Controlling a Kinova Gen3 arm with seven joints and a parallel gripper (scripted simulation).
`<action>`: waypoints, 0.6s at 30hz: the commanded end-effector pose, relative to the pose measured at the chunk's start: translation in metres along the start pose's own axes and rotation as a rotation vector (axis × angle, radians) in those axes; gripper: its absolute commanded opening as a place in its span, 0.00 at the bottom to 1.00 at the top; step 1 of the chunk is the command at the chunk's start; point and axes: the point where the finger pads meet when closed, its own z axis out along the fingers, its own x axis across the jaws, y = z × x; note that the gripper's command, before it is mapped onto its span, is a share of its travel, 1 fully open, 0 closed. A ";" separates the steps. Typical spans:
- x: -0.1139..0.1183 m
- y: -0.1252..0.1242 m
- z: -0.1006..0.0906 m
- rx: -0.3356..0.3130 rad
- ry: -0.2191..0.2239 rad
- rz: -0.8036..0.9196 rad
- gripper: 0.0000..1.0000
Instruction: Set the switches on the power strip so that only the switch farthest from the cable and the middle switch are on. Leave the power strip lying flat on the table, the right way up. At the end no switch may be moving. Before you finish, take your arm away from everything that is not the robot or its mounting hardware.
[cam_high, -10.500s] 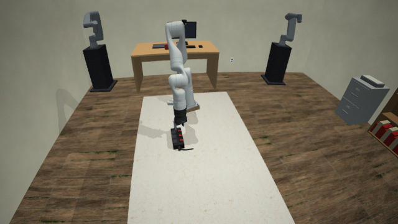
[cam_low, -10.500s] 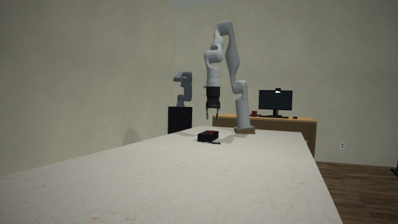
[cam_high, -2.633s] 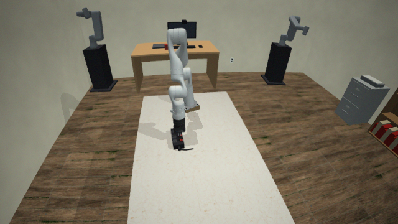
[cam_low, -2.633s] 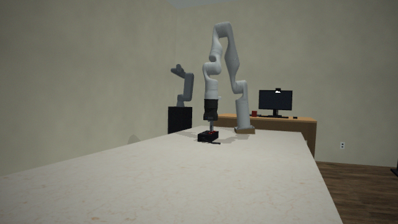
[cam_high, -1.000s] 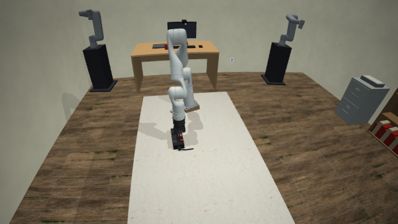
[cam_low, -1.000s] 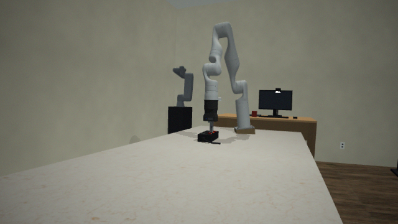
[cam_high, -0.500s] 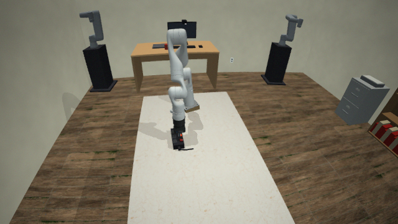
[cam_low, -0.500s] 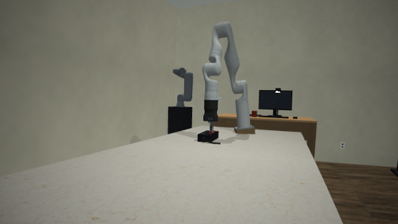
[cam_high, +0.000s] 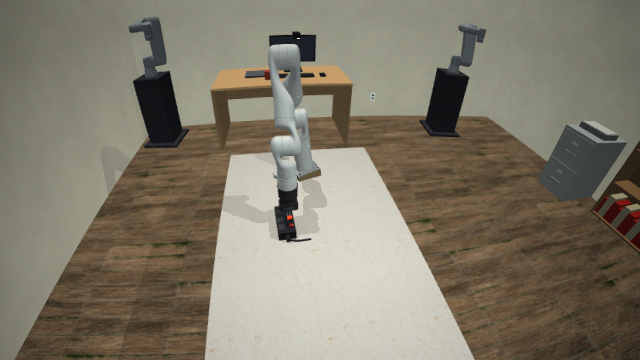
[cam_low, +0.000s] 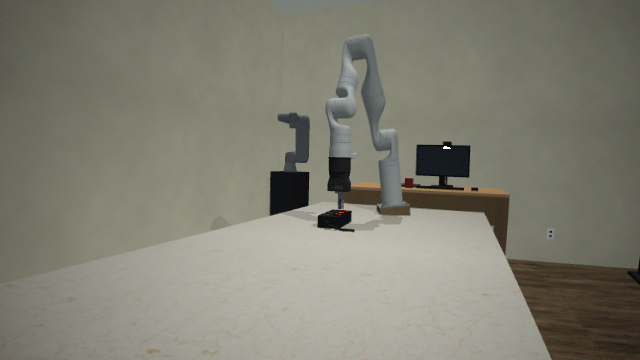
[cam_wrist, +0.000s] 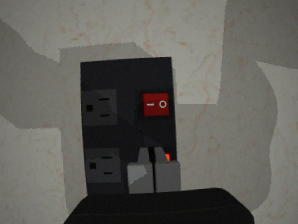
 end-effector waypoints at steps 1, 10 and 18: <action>0.000 0.004 -0.006 -0.014 -0.002 0.000 0.00; 0.000 0.004 -0.025 -0.014 -0.002 0.000 0.00; 0.000 0.004 -0.026 -0.014 -0.002 0.000 0.00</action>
